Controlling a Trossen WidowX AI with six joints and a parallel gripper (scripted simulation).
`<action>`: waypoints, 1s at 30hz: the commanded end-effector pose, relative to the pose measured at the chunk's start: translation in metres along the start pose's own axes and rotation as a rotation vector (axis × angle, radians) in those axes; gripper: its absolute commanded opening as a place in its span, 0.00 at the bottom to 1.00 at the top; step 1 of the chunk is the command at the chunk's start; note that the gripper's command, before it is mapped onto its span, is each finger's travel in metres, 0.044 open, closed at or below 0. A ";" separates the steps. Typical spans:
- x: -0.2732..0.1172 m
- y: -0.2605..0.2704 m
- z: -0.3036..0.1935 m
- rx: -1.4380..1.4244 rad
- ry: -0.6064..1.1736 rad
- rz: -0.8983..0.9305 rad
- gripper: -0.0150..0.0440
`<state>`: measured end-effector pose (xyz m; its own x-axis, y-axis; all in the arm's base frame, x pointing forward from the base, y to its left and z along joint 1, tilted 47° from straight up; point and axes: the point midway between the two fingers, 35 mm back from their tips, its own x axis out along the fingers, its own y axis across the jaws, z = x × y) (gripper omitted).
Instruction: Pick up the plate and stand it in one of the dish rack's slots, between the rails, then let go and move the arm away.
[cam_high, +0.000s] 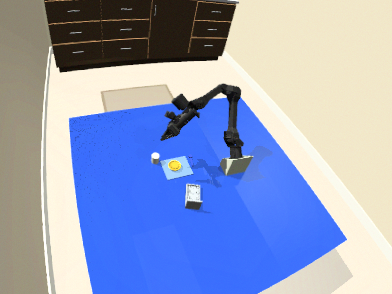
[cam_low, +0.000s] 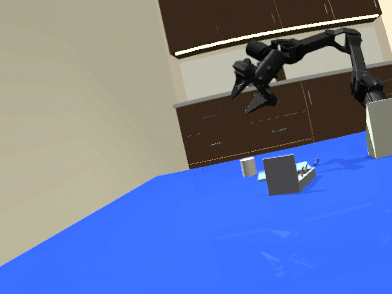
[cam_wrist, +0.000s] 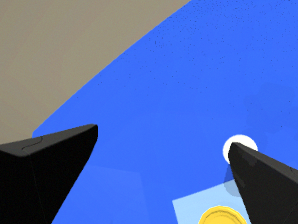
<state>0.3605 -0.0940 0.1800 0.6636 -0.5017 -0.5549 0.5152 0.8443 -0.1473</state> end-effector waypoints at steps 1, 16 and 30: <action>0.011 -0.007 -0.015 -0.058 0.091 -0.064 0.93; 0.039 -0.034 -0.080 -0.331 0.469 -0.285 0.93; 0.047 -0.057 -0.121 -0.616 0.781 -0.442 0.93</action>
<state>0.3004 -0.1396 0.0666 -0.1003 -0.6955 -0.7115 0.1776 0.6911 -0.7006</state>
